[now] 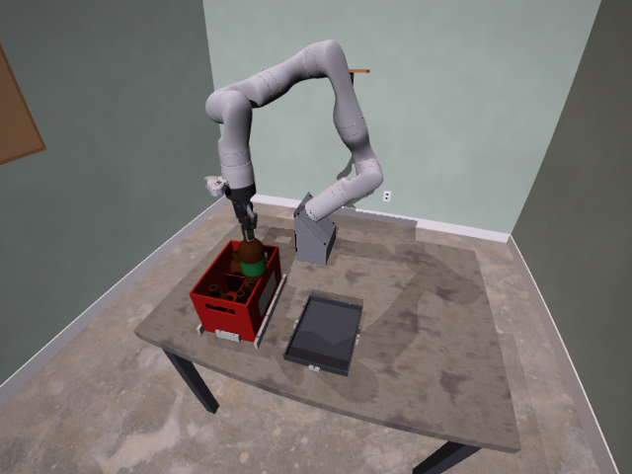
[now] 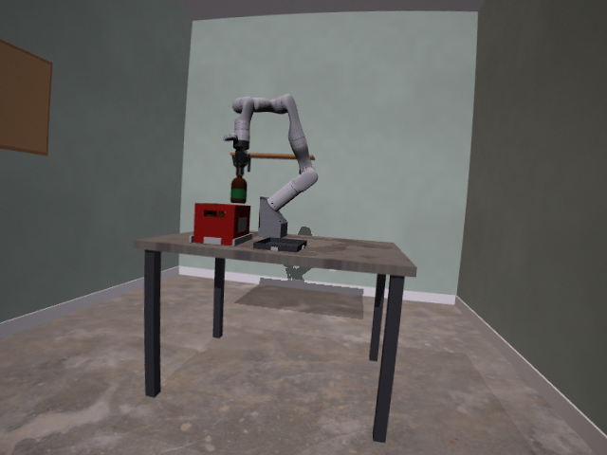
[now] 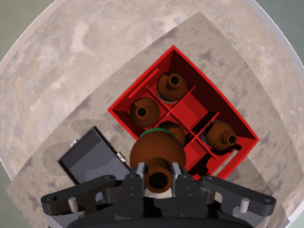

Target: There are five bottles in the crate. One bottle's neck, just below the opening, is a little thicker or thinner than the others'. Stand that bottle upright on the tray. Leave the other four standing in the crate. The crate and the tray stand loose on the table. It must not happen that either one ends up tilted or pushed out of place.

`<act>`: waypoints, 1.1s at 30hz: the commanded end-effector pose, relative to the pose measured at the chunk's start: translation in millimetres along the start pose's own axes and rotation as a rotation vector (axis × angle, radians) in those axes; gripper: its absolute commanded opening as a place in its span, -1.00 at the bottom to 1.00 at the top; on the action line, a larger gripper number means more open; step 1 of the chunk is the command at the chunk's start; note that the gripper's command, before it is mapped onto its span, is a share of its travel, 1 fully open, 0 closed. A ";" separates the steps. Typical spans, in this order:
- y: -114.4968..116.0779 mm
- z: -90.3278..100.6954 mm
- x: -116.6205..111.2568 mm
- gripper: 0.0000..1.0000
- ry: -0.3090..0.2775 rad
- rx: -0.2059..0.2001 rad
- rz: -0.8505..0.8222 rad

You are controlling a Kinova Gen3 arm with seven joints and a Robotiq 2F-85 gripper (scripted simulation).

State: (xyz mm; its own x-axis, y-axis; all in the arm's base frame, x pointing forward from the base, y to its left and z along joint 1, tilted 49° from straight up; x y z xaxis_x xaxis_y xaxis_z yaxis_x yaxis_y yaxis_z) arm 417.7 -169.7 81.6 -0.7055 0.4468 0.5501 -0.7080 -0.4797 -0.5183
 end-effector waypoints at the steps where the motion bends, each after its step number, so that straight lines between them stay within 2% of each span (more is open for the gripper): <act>1: -5.5 2.6 5.2 -1.00 0.005 0.005 0.004; 33: -65.0 2.0 56.9 -1.00 0.005 0.005 0.004</act>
State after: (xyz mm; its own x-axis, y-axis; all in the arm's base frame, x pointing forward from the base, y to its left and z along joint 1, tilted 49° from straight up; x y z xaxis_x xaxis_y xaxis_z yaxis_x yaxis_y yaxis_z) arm 423.3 -116.6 142.4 -0.7048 0.4466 0.5512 -0.7087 -0.4787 -0.5183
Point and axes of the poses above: the point where the finger pads meet when closed, its own z axis back along the fingers, its own y axis across the jaws, x = y × z, the point moved 4 cm from there along z, back along the fingers, and after that the axes turned 5 degrees about -z, right-handed, at the moved point
